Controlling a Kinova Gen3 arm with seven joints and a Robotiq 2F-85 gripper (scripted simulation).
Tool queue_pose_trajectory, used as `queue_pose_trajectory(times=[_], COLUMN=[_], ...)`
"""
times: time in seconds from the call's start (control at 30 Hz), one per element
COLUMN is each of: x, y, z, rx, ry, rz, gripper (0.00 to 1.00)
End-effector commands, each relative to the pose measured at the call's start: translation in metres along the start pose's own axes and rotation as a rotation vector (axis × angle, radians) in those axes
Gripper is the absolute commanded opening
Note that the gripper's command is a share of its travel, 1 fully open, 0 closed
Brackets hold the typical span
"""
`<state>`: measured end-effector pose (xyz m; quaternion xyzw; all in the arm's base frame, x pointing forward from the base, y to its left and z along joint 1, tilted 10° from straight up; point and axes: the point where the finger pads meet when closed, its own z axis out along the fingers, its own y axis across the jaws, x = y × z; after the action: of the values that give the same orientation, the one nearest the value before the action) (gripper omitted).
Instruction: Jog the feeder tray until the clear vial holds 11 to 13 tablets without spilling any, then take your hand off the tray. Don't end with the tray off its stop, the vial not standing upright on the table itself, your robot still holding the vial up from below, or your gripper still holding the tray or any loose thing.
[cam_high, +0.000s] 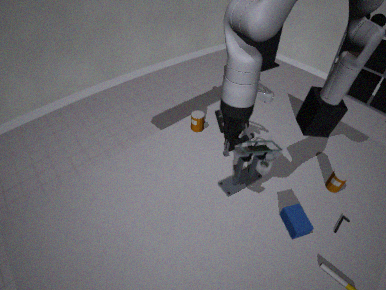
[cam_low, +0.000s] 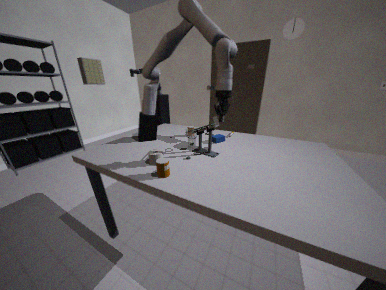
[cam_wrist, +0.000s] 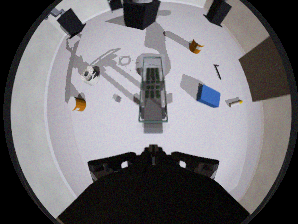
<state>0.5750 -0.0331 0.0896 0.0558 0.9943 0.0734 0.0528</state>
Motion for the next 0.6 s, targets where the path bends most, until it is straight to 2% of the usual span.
queue_pose_trajectory(times=[0.0, 0.37, 0.57], x=[-0.001, 0.001, 0.027], y=[0.0, 0.0, 0.0], z=[-0.001, 0.0, 0.011], rx=[0.0, 0.0, 0.0], ry=[-0.002, -0.002, -0.002], rz=[0.0, 0.0, 0.0], gripper=[0.0, 0.0, 0.0])
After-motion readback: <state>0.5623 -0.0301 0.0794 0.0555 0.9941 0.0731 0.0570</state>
